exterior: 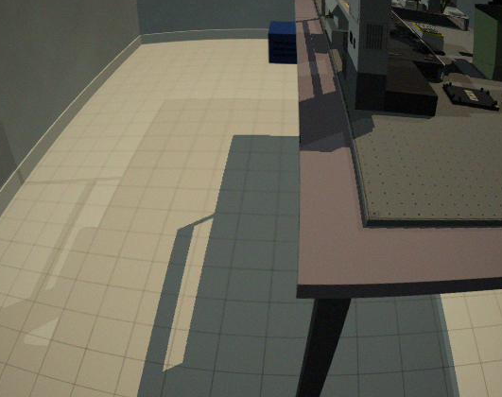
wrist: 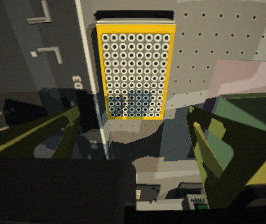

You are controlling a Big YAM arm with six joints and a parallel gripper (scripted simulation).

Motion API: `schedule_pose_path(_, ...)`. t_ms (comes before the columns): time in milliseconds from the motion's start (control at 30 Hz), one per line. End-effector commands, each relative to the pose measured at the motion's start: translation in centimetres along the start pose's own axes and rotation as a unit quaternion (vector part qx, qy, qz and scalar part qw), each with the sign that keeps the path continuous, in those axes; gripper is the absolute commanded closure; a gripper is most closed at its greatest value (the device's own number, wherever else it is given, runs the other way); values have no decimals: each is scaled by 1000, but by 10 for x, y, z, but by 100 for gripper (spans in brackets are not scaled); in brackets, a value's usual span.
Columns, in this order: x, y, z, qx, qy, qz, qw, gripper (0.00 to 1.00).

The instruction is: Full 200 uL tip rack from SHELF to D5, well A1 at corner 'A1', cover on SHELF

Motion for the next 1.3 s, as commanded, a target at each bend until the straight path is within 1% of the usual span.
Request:
schedule_pose_path(0,16,7,-17,-11,19,4,1000,0)
schedule_pose_path(100,18,8,-24,-12,22,4,1000,0)
schedule_pose_path(167,18,8,-24,-12,22,4,1000,0)
schedule_pose_path(200,12,7,-22,-10,16,6,1000,0)
schedule_pose_path(300,19,8,-31,-12,23,5,1000,0)
schedule_pose_path(633,19,8,-49,-13,24,5,1000,0)
schedule_pose_path(733,19,8,-51,-12,23,5,1000,0)
schedule_pose_path(767,14,7,-50,-10,18,6,1000,0)
schedule_pose_path(800,19,8,-55,-12,24,5,1000,0)
schedule_pose_path(833,19,8,-57,-13,25,5,1000,0)
schedule_pose_path(1267,20,9,-79,-13,26,6,1000,0)
Point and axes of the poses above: the point where the finger pads meet when closed, its own z axis out along the fingers, its own x axis across the jaws, y = z × x, the point moved 5 cm from there along -z, back along the fingers, and after that the axes turned 8 degrees about -z, right-handed, at the moved point
